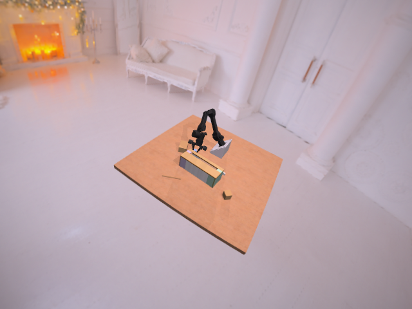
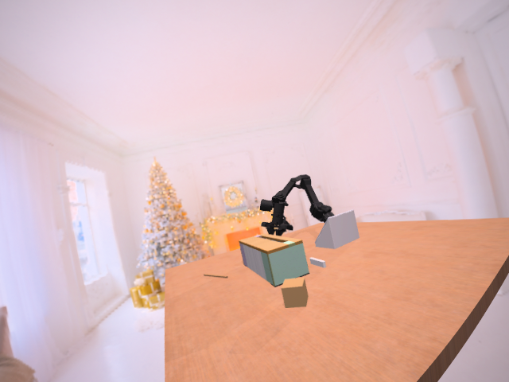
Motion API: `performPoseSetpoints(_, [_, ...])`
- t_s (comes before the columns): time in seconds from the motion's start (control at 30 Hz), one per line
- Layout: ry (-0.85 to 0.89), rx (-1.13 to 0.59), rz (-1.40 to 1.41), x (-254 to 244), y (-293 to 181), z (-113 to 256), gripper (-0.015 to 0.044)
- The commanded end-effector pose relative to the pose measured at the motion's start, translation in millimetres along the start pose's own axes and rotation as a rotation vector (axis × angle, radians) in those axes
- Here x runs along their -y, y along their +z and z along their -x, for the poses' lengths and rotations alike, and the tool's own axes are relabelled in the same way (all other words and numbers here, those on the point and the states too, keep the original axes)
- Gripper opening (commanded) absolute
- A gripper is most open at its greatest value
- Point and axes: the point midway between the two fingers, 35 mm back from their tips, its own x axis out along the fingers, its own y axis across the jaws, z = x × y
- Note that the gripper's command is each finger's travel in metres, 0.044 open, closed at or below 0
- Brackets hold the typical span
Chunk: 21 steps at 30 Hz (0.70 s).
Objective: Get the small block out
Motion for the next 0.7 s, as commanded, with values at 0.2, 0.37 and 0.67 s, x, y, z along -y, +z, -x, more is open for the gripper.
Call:
performPoseSetpoints(0.2, [-0.005,0.015,0.419,5.2,-2.2,8.0,0.0000])
performPoseSetpoints(0.37, [-0.011,0.021,0.625,8.4,-2.6,11.6,0.0000])
performPoseSetpoints(0.67, [-0.021,0.032,0.998,13.8,-3.2,18.2,0.0000])
